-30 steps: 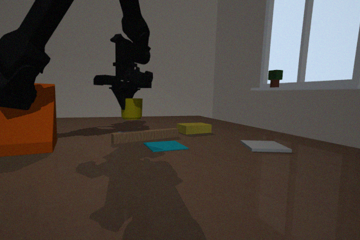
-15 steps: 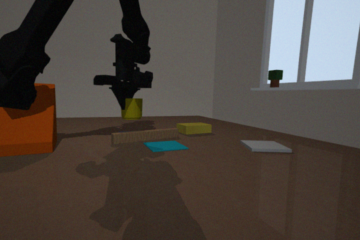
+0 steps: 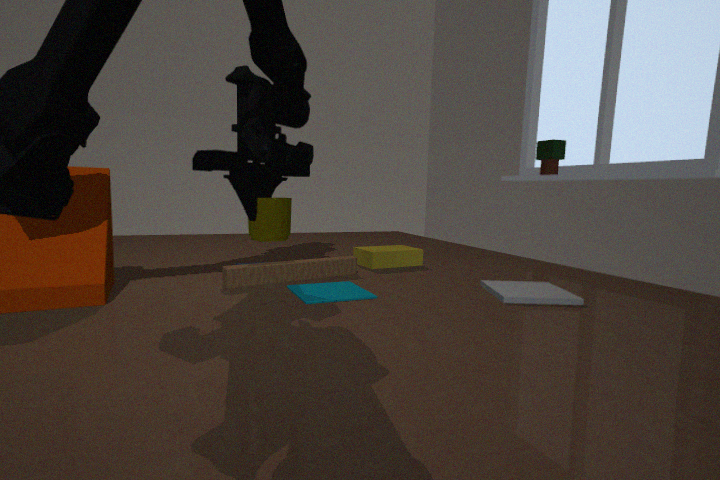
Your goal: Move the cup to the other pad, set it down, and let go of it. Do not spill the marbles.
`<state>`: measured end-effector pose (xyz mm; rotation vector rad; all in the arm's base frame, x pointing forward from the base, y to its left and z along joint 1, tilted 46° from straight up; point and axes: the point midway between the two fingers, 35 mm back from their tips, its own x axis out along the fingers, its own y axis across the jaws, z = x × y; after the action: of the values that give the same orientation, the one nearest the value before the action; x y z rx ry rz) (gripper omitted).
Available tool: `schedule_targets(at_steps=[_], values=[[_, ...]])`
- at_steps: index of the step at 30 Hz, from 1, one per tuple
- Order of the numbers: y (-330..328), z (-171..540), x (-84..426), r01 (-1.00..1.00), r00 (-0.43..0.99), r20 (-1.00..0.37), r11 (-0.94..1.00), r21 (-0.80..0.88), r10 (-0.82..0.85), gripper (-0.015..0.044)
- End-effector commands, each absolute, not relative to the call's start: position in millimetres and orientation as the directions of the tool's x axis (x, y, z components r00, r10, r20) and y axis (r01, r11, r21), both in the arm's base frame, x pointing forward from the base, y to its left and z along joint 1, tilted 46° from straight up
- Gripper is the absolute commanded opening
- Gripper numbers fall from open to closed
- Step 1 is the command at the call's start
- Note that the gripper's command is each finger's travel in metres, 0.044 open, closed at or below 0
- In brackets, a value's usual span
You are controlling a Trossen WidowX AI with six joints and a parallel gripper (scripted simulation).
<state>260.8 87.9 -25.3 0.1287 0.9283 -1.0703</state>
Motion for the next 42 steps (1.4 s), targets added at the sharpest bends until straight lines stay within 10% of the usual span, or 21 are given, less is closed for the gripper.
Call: schedule_targets(at_steps=[1,42], values=[[79.7,-15.1,264.7,0.795,0.160,-0.704,0.513,-0.324,-0.692,0.0000],[7.5,64.9,302.6,0.796,0.162,-0.701,0.511,-0.323,-0.695,0.0000]])
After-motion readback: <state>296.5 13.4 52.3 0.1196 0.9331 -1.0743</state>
